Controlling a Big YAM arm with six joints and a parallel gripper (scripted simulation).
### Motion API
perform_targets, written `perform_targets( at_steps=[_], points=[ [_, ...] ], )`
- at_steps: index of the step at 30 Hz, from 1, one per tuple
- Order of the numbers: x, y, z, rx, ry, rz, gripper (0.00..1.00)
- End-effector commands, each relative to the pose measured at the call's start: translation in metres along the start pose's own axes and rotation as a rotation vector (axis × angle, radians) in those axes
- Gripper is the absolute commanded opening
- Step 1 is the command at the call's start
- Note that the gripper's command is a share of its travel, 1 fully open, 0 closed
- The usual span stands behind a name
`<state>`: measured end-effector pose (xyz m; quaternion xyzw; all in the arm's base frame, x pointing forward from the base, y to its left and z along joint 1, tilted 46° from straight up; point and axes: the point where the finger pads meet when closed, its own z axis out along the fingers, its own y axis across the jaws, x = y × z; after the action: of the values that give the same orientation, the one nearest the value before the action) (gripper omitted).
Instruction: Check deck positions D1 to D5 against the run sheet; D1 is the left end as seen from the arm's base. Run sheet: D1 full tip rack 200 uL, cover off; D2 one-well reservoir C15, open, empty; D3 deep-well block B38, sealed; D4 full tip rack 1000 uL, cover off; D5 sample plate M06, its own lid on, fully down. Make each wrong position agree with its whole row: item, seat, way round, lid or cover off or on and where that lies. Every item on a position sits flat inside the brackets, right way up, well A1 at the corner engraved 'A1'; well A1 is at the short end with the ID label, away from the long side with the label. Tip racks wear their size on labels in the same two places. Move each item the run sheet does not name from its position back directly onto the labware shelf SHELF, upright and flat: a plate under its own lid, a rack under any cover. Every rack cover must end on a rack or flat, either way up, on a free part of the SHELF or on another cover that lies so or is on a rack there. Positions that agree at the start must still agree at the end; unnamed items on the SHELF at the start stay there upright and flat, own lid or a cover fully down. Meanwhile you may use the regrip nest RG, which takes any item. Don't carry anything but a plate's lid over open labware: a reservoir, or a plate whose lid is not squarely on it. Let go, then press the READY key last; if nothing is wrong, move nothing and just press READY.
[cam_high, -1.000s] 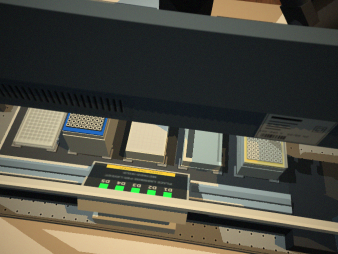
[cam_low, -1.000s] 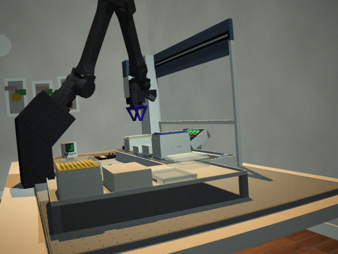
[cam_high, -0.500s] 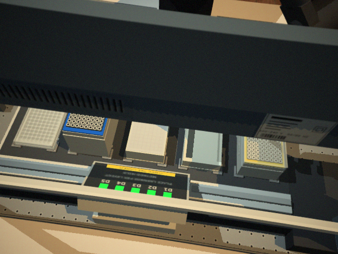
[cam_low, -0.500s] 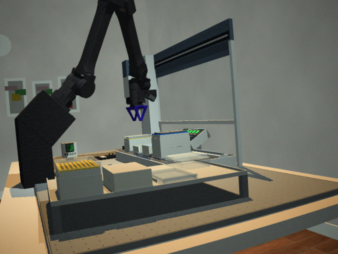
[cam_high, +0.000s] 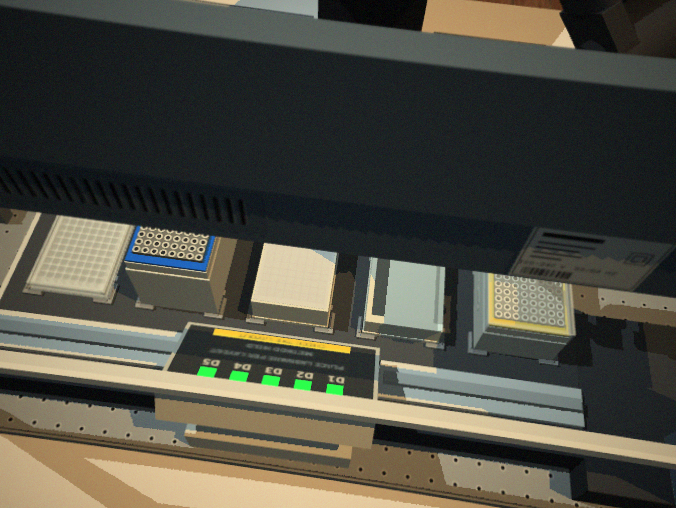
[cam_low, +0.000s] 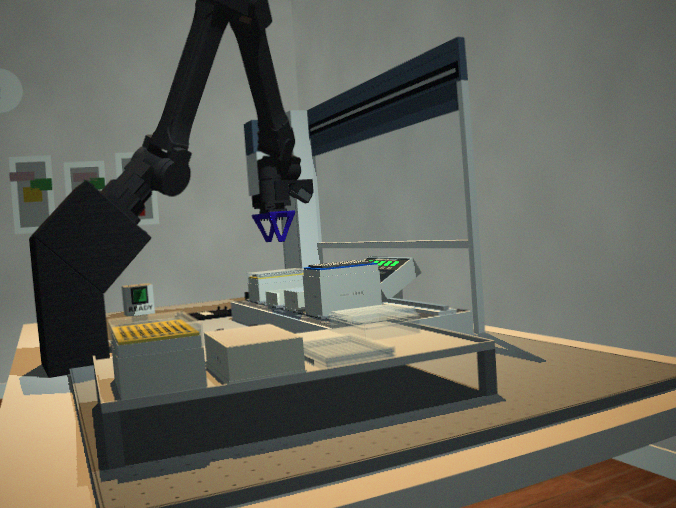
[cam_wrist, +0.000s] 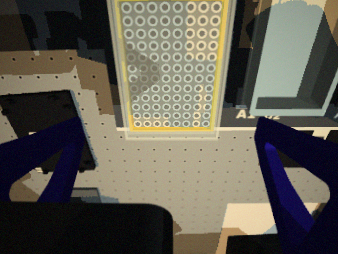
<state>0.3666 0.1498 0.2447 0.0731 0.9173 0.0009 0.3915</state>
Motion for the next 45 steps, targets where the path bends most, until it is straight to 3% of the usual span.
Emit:
perform_targets(
  at_steps=[1, 41, 45],
  points=[
    [0.002, -0.003, -0.001, 0.007, 0.009, -0.018, 1.0],
    [0.002, -0.003, -0.001, 0.007, 0.009, -0.018, 1.0],
    [-0.001, -0.002, 0.011, 0.005, 0.001, -0.008, 1.0]
  ],
)
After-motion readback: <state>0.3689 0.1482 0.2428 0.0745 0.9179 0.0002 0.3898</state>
